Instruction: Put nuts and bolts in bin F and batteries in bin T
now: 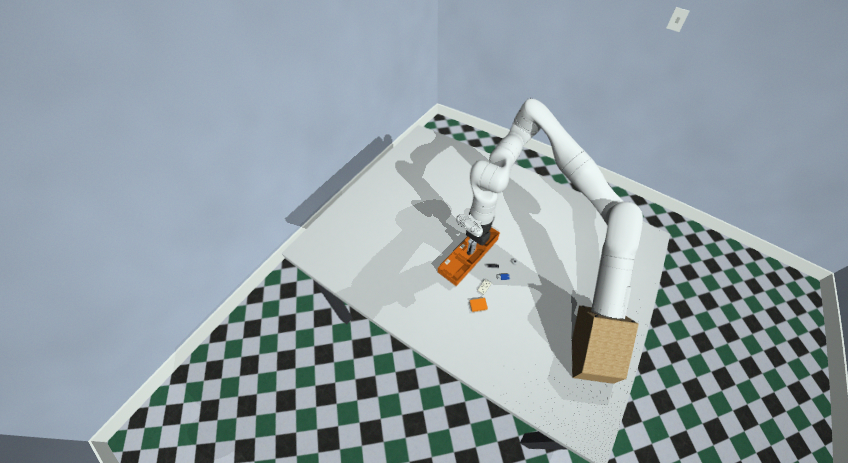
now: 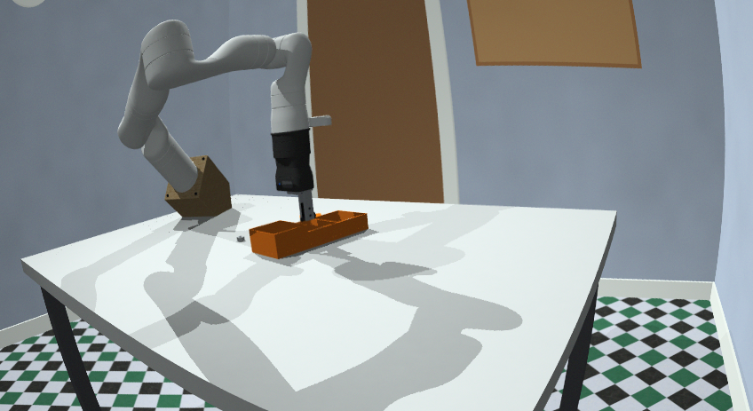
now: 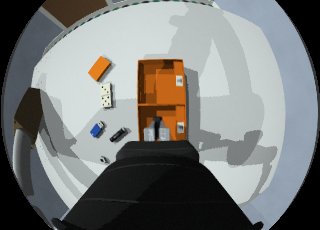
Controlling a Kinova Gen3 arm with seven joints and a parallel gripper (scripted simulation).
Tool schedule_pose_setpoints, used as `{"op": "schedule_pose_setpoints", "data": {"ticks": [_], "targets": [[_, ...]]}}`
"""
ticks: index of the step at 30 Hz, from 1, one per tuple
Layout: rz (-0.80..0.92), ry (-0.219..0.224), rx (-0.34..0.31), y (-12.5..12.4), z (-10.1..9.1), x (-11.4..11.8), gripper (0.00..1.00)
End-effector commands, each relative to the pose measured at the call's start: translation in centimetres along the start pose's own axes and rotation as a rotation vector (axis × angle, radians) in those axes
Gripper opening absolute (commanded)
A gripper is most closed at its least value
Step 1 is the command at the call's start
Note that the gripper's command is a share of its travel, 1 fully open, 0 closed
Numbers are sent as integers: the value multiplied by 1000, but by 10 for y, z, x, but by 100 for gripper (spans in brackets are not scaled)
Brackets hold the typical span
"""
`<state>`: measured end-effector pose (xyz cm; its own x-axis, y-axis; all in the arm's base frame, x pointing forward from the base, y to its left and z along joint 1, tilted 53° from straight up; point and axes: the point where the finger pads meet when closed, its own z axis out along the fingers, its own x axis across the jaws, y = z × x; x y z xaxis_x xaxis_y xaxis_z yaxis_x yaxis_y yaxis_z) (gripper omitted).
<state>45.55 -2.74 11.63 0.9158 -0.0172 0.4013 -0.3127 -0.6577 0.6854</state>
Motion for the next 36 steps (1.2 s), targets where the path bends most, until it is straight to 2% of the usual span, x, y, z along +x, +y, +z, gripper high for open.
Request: {"op": "schedule_pose_setpoints", "data": {"ticks": [1, 12, 24, 25, 36], "targets": [[1, -1, -5, 2, 5, 0, 0], [1, -1, -5, 3, 22, 0, 0], [1, -1, -5, 4, 22, 0, 0], [1, -1, -5, 4, 22, 0, 62], [0, -1, -5, 4, 22, 0, 62]]}}
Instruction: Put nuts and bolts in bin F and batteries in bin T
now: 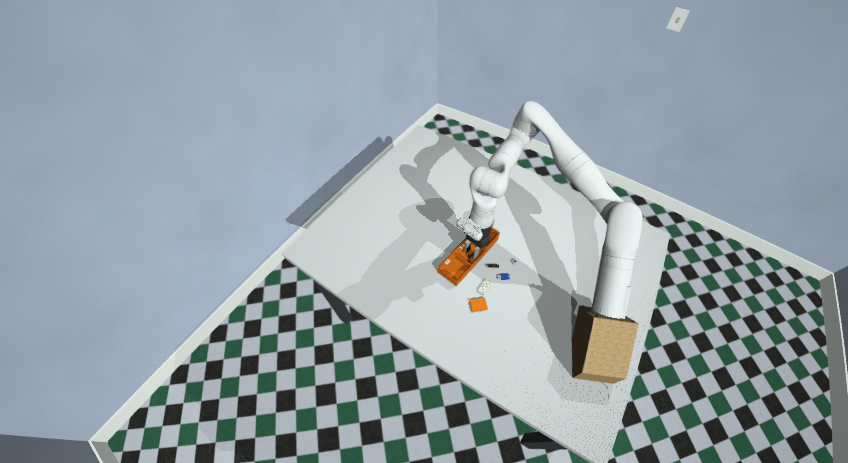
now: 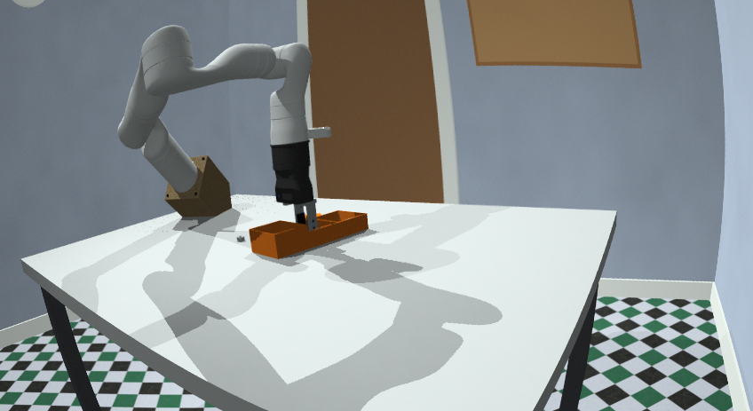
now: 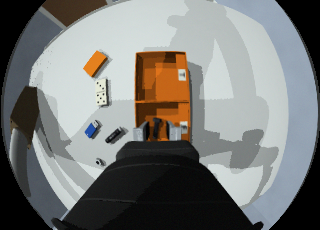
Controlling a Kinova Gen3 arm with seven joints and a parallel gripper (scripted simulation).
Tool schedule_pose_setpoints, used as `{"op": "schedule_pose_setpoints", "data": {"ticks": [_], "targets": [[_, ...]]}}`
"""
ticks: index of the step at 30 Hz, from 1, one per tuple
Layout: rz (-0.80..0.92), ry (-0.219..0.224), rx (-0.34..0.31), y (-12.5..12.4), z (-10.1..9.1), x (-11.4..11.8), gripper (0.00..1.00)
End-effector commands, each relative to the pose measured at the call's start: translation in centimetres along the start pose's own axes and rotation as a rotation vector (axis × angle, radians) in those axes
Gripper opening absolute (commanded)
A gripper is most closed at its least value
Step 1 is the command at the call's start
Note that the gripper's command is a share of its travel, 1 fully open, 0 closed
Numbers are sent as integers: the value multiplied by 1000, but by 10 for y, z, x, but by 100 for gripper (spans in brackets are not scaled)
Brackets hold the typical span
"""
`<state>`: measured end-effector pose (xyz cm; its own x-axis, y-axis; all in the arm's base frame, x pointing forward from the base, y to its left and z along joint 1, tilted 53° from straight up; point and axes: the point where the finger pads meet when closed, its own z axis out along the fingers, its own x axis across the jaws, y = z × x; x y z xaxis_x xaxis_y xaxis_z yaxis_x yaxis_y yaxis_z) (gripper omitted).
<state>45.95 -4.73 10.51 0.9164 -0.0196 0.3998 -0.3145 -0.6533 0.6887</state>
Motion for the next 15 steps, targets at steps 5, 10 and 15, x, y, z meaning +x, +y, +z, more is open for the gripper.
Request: {"op": "schedule_pose_setpoints", "data": {"ticks": [5, 10, 15], "targets": [[0, 2, 1, 0, -1, 0, 62], [0, 2, 1, 0, -3, 0, 62], [0, 2, 1, 0, -10, 0, 62]]}}
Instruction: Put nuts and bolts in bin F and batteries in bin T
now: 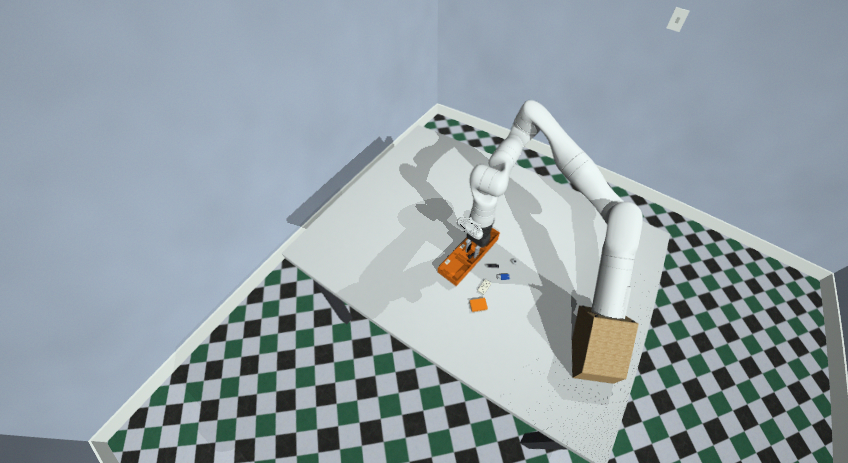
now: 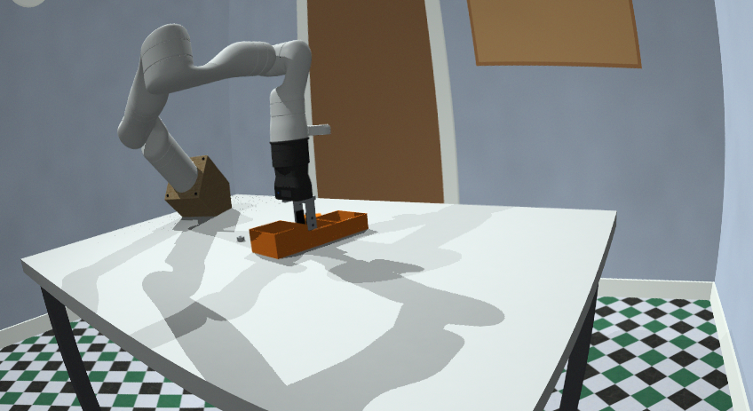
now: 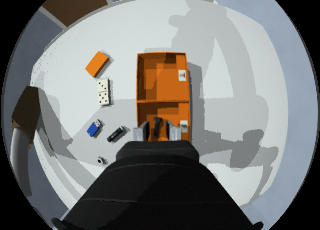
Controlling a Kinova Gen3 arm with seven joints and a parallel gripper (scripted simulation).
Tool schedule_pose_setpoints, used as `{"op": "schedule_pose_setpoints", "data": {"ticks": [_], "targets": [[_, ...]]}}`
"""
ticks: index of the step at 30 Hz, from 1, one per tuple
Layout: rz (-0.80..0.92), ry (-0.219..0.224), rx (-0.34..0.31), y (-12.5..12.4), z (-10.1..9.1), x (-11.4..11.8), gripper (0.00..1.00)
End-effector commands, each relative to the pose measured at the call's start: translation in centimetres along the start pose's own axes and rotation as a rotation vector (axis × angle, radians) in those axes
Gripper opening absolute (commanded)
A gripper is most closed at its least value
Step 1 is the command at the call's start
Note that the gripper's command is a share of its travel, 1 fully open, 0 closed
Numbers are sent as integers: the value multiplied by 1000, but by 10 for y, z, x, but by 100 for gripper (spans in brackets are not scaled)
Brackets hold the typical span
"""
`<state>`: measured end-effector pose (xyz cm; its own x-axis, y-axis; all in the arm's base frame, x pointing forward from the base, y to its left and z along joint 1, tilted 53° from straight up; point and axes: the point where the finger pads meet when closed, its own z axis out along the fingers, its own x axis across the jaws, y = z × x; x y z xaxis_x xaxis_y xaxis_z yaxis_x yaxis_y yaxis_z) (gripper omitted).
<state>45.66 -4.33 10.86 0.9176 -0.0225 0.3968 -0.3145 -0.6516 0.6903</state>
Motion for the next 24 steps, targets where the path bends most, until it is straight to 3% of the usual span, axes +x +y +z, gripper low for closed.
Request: {"op": "schedule_pose_setpoints", "data": {"ticks": [1, 16, 21, 24], "targets": [[1, 6, 3, -1, -6, 2, 62], [1, 6, 3, -1, -23, 2, 62], [1, 6, 3, -1, -46, 1, 62], [1, 6, 3, -1, -46, 1, 62]]}}
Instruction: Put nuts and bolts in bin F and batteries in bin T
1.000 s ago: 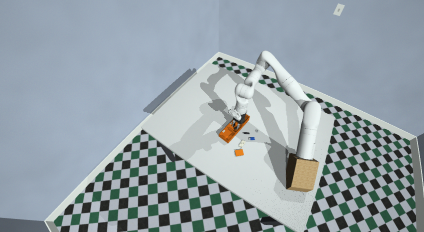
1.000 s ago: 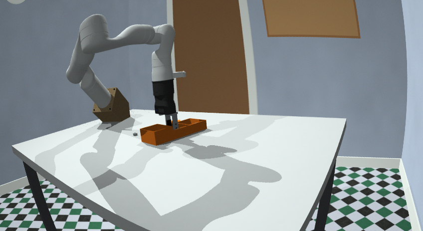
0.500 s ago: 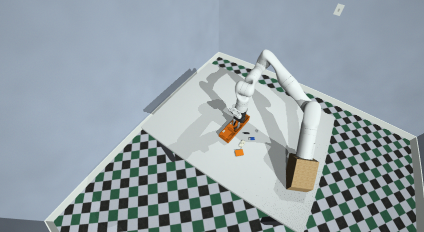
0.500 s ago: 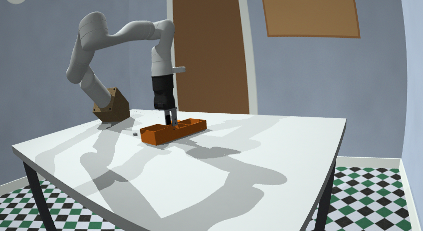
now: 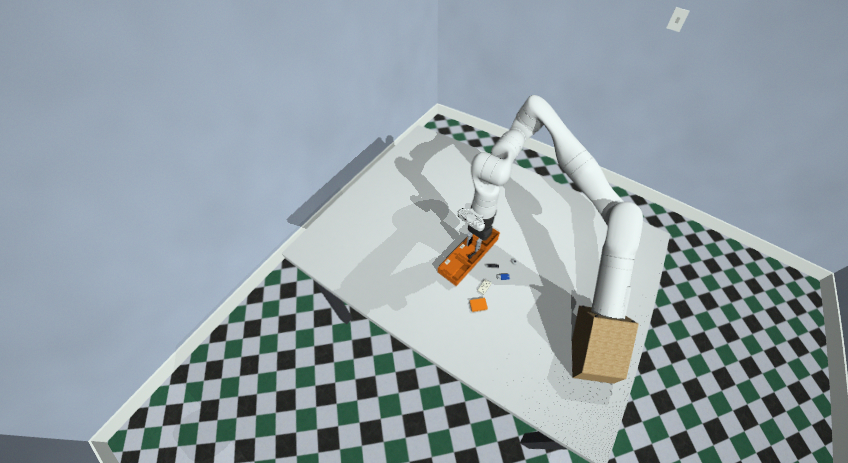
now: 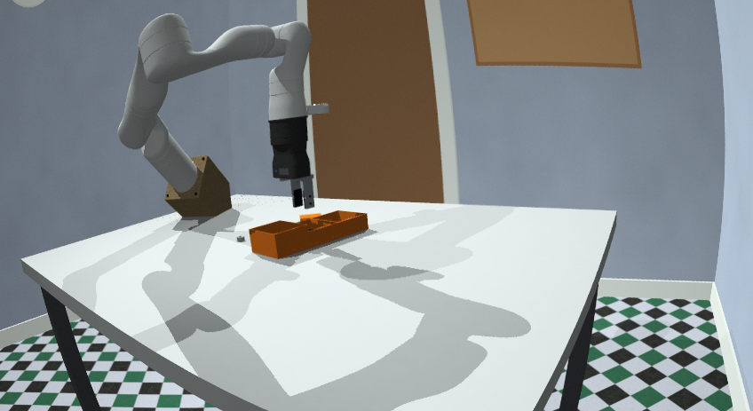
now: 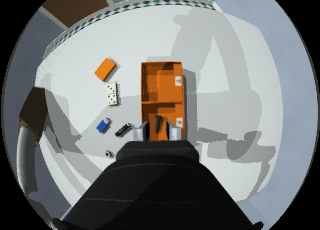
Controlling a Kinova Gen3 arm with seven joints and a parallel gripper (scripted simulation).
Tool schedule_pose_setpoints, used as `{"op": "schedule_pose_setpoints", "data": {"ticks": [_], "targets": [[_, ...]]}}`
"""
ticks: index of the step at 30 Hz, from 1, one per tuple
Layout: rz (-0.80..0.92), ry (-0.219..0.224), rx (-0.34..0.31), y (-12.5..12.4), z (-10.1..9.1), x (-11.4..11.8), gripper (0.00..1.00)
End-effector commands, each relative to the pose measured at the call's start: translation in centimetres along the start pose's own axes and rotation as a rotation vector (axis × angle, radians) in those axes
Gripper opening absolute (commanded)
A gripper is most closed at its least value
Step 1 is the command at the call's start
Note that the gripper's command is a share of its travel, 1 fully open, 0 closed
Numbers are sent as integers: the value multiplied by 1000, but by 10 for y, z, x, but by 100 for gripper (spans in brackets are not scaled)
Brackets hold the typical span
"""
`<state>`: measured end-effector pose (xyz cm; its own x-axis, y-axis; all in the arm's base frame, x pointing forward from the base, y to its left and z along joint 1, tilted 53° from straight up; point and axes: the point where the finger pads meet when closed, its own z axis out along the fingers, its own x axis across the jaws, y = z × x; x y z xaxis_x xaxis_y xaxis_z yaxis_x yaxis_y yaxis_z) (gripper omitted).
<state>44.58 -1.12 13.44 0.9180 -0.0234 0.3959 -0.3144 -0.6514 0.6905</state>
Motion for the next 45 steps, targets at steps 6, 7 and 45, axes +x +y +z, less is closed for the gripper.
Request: {"op": "schedule_pose_setpoints", "data": {"ticks": [6, 7, 45], "targets": [[1, 7, 4, -1, -4, 2, 62], [51, 7, 4, 3, -4, -5, 64], [702, 5, 6, 81, -3, -133, 64]]}}
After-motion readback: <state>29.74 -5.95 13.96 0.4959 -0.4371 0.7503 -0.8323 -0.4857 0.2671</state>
